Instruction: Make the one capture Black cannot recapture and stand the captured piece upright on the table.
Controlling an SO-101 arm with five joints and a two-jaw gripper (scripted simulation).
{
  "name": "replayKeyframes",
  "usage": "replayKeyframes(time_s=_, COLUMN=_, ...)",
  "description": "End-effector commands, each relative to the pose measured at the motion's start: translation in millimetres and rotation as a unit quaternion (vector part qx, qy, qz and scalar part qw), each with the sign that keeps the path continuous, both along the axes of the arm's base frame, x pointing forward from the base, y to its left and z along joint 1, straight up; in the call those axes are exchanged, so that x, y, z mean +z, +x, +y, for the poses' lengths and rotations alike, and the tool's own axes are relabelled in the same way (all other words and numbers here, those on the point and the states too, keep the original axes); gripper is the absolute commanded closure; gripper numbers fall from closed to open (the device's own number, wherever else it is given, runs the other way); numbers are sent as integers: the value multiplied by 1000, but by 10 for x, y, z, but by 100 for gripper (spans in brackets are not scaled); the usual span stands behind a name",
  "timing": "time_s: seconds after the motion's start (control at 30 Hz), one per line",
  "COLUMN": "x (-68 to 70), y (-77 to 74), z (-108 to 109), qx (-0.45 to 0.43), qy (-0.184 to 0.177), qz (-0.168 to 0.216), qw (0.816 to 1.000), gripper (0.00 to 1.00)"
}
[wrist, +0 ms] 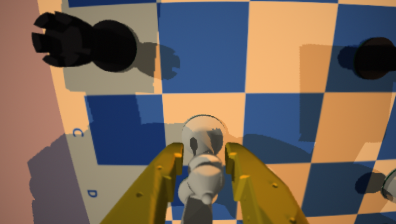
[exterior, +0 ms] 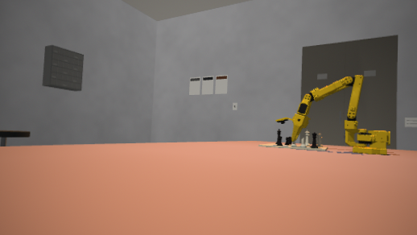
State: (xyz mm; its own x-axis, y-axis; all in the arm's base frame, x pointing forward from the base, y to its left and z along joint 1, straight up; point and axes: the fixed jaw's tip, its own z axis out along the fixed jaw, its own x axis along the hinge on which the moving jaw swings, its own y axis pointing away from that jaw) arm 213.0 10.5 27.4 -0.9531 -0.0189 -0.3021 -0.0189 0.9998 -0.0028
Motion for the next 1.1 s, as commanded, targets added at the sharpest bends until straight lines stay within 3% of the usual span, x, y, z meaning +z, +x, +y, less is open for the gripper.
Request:
replayKeyframes(time_s=0.0, x=-46, y=-43, z=17, qx=0, qy=1, qz=11, qw=1000, gripper=90)
replayKeyframes(time_s=1.07, x=-8, y=-53, z=12, qx=-1, qy=1, qz=11, qw=1000, gripper=90)
